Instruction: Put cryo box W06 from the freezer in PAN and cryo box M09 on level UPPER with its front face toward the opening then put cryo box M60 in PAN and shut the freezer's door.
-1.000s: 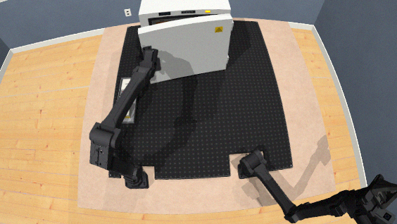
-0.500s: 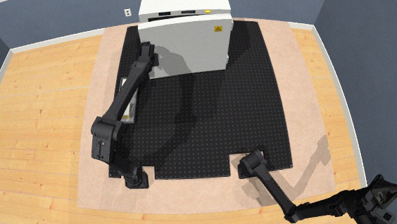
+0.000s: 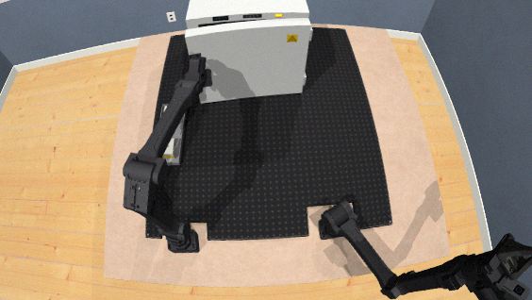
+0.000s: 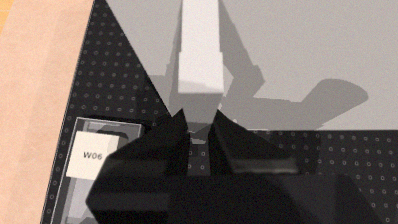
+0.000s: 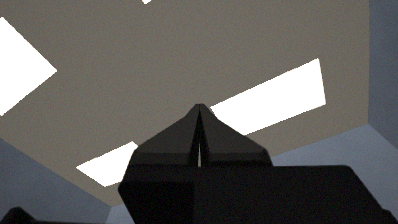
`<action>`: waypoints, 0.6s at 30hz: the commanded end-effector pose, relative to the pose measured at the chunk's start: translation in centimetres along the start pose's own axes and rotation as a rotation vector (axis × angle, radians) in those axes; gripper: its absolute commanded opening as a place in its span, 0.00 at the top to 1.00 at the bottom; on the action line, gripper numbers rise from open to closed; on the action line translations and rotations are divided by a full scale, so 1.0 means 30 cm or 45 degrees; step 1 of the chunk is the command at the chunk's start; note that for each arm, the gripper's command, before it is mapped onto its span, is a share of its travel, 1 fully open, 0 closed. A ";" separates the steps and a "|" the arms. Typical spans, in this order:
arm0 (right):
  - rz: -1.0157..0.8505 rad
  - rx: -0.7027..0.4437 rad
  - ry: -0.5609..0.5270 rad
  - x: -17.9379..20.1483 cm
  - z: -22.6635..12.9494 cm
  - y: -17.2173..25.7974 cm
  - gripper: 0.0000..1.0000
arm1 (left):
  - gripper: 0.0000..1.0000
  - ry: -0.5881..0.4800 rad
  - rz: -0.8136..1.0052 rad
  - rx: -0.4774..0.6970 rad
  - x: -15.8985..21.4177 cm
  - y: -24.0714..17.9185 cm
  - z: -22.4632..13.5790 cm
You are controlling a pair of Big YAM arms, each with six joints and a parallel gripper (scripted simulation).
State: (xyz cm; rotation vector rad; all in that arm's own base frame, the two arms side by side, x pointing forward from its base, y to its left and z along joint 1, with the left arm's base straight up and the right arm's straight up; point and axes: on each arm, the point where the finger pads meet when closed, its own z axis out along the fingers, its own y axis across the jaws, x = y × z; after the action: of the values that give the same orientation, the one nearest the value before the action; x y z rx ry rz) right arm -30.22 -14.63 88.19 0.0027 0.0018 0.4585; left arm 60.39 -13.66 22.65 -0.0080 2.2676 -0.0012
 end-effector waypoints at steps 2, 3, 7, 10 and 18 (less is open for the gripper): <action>-0.014 -0.004 0.039 0.048 0.011 0.002 1.00 | 1.00 -0.037 0.006 0.004 -0.050 0.009 0.020; -0.014 -0.004 0.039 0.048 0.011 0.002 1.00 | 1.00 -0.037 0.006 0.004 -0.050 0.009 0.020; -0.014 -0.004 0.039 0.048 0.011 0.002 1.00 | 1.00 -0.055 0.002 0.007 -0.079 0.009 0.015; -0.014 -0.004 0.039 0.048 0.011 0.002 1.00 | 1.00 -0.094 -0.001 0.019 -0.143 0.003 0.005; -0.014 -0.004 0.039 0.048 0.011 0.002 1.00 | 1.00 -0.065 0.006 0.015 -0.101 0.009 0.019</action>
State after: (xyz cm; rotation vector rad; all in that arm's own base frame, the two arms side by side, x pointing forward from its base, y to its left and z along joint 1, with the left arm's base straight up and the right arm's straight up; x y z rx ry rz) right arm -30.22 -14.63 88.19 0.0027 0.0018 0.4585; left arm 60.66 -13.62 22.65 0.0004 2.2680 -0.0055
